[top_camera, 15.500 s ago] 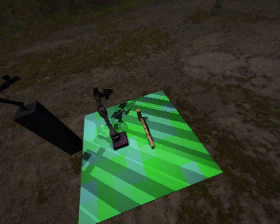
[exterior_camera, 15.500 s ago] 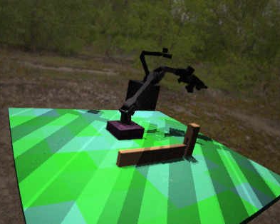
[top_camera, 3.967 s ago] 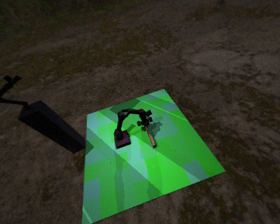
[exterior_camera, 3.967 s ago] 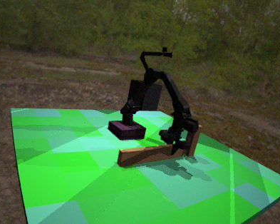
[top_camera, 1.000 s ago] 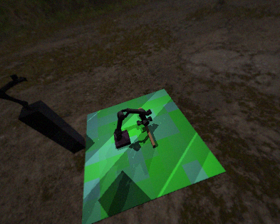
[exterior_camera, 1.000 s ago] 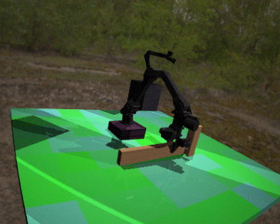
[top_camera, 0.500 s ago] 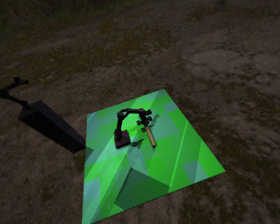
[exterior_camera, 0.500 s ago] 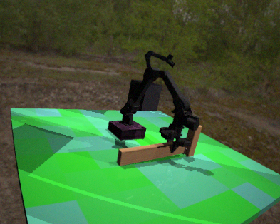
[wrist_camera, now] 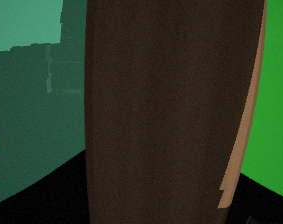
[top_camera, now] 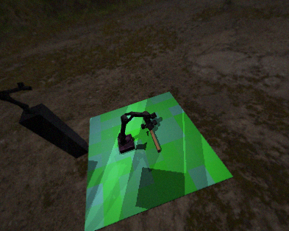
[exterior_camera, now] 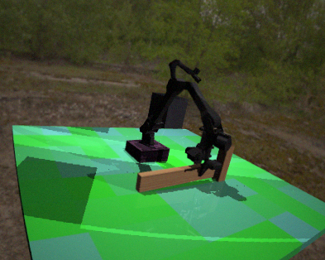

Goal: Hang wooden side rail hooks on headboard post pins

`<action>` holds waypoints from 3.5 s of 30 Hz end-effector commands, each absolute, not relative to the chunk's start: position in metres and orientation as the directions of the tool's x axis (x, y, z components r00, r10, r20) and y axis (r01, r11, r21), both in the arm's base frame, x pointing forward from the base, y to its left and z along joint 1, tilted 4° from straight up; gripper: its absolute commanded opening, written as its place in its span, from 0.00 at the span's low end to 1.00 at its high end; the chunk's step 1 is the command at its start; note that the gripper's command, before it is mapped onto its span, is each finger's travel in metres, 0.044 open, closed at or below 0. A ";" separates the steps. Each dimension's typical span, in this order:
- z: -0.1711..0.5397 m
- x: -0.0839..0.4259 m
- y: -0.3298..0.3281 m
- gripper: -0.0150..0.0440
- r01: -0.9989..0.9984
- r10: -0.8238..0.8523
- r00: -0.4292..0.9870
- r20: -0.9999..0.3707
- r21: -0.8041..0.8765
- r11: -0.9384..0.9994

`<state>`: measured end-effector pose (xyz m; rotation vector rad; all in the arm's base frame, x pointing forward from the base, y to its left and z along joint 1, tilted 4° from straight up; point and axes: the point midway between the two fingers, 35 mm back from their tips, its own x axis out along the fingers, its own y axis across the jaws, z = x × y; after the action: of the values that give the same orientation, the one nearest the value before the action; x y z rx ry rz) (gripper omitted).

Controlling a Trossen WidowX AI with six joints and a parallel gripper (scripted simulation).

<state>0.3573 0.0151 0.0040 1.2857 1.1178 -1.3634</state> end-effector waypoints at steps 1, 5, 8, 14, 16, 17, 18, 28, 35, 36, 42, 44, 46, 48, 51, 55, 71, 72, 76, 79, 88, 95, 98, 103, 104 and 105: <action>0.008 0.359 0.015 0.25 0.986 -0.039 -0.019 -0.999 -0.012 -0.168; 0.009 0.359 0.015 0.25 0.986 -0.039 -0.019 -0.999 -0.012 -0.168; 0.010 0.359 0.015 0.25 0.986 -0.039 -0.019 -0.999 -0.012 -0.168; 0.011 0.359 0.015 0.25 0.986 -0.039 -0.019 -0.999 -0.012 -0.168; 0.011 0.359 0.015 0.25 0.986 -0.039 -0.019 -0.999 -0.012 -0.168; 0.011 0.359 0.015 0.25 0.986 -0.039 -0.019 -0.999 -0.012 -0.168; 0.011 0.359 0.015 0.25 0.986 -0.039 -0.019 -0.999 -0.012 -0.168; 0.013 0.359 0.015 0.25 0.986 -0.039 -0.019 -0.999 -0.012 -0.168; 0.014 0.359 0.015 0.25 0.986 -0.039 -0.019 -0.999 -0.012 -0.168; 0.014 0.359 0.015 0.25 0.986 -0.039 -0.019 -0.999 -0.012 -0.168; 0.015 0.359 0.015 0.25 0.986 -0.039 -0.019 -0.999 -0.012 -0.168; 0.015 0.359 0.015 0.25 0.986 -0.039 -0.019 -0.999 -0.012 -0.168; 0.014 0.360 0.016 0.25 0.986 -0.039 -0.019 -0.999 -0.012 -0.168; 0.014 0.360 0.016 0.25 0.986 -0.039 -0.019 -0.999 -0.012 -0.168; 0.014 0.360 0.016 0.25 0.986 -0.039 -0.019 -0.999 -0.012 -0.168; 0.013 0.361 0.016 0.25 0.986 -0.039 -0.019 -0.999 -0.012 -0.168; 0.013 0.362 0.018 0.25 0.986 -0.039 -0.018 -0.999 -0.012 -0.168; 0.013 0.362 0.018 0.25 0.986 -0.039 -0.018 -0.999 -0.012 -0.168; 0.013 0.362 0.019 0.25 0.986 -0.039 -0.019 -0.999 -0.012 -0.168; 0.013 0.361 0.019 0.25 0.986 -0.039 -0.019 -0.999 -0.012 -0.168; 0.012 0.362 0.020 0.25 0.986 -0.039 -0.018 -0.999 -0.012 -0.168; 0.012 0.362 0.021 0.25 0.986 -0.038 -0.018 -0.999 -0.012 -0.168; 0.012 0.362 0.021 0.25 0.986 -0.038 -0.018 -0.999 -0.012 -0.168; 0.012 0.362 0.021 0.25 0.986 -0.038 -0.018 -0.999 -0.012 -0.168; 0.012 0.362 0.022 0.25 0.986 -0.038 -0.018 -0.999 -0.012 -0.168; 0.012 0.362 0.022 0.25 0.986 -0.038 -0.018 -0.999 -0.012 -0.168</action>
<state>0.3603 0.0208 0.0103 1.2868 1.1119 -1.3646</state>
